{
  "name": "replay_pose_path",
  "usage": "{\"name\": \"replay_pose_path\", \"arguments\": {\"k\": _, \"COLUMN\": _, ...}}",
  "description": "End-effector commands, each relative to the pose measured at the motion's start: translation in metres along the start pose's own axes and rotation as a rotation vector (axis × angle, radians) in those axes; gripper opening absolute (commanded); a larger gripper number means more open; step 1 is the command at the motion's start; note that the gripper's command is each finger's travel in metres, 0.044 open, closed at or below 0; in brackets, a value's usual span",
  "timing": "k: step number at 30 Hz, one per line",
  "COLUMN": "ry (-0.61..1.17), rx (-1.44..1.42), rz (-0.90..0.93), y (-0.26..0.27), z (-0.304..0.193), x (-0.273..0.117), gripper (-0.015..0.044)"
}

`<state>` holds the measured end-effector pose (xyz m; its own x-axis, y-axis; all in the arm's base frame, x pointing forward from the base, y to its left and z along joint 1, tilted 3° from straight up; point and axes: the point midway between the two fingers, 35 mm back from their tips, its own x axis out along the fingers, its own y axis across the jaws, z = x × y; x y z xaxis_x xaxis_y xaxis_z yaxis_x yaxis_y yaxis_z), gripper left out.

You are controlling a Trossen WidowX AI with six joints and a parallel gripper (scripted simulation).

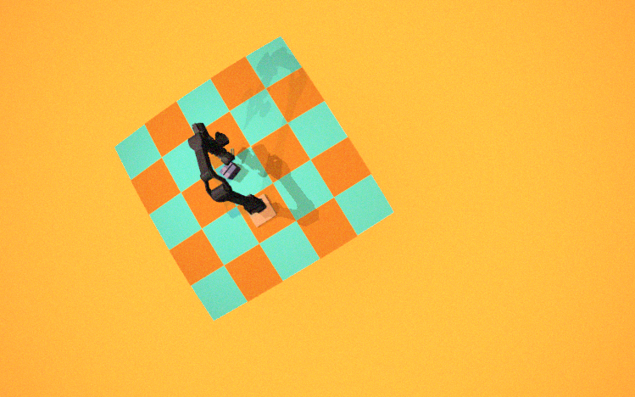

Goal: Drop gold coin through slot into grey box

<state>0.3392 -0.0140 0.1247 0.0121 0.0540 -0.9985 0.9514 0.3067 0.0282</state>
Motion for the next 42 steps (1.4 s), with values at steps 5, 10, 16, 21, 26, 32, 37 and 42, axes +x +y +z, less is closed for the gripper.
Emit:
{"name": "replay_pose_path", "arguments": {"k": 5, "ry": -0.005, "rx": 0.004, "rz": 0.008, "y": -0.012, "z": -0.016, "x": -0.003, "gripper": 0.0000}}
{"name": "replay_pose_path", "arguments": {"k": 10, "ry": -0.004, "rx": 0.004, "rz": 0.007, "y": -0.020, "z": -0.026, "x": -0.003, "gripper": 0.0000}}
{"name": "replay_pose_path", "arguments": {"k": 16, "ry": -0.003, "rx": 0.004, "rz": 0.006, "y": -0.031, "z": -0.037, "x": -0.002, "gripper": 0.0000}}
{"name": "replay_pose_path", "arguments": {"k": 21, "ry": -0.002, "rx": 0.004, "rz": 0.005, "y": -0.040, "z": -0.046, "x": -0.001, "gripper": 0.0000}}
{"name": "replay_pose_path", "arguments": {"k": 26, "ry": -0.001, "rx": 0.004, "rz": 0.005, "y": -0.049, "z": -0.055, "x": 0.000, "gripper": 0.0000}}
{"name": "replay_pose_path", "arguments": {"k": 32, "ry": 0.000, "rx": 0.004, "rz": 0.004, "y": -0.058, "z": -0.062, "x": 0.002, "gripper": 0.0000}}
{"name": "replay_pose_path", "arguments": {"k": 37, "ry": 0.003, "rx": 0.000, "rz": -0.007, "y": -0.055, "z": -0.060, "x": 0.003, "gripper": 0.0000}}
{"name": "replay_pose_path", "arguments": {"k": 42, "ry": 0.003, "rx": 0.000, "rz": -0.007, "y": -0.055, "z": -0.060, "x": 0.003, "gripper": 0.0000}}
